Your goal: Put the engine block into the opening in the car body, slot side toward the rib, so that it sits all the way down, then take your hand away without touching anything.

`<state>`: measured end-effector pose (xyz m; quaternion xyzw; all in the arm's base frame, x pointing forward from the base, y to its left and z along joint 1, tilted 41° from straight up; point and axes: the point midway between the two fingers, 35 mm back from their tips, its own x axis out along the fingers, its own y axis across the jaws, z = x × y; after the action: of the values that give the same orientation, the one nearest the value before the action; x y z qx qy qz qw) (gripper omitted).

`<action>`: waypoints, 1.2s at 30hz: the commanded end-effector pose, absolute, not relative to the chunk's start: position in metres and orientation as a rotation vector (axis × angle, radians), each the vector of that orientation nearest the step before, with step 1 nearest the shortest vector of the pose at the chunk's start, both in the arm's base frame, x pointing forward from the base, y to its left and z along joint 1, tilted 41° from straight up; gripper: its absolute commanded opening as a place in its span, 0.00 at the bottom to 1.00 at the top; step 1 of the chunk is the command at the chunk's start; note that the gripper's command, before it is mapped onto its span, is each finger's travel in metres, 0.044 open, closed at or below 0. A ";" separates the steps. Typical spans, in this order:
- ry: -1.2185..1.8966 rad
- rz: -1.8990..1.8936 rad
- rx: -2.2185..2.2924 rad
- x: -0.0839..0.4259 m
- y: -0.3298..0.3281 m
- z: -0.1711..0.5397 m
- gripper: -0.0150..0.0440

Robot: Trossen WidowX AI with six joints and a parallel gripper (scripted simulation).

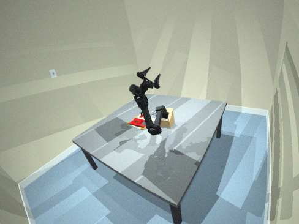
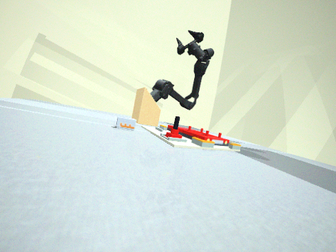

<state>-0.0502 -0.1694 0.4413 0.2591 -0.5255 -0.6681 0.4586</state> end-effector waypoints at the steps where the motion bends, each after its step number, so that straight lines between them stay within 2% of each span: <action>1: -1.165 -1.676 0.629 -0.038 -0.184 0.436 1.00; 36: -0.035 -1.538 0.519 0.099 -0.284 0.333 1.00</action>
<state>0.0871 -0.2797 0.3443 0.2353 -0.0463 -0.6982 0.6745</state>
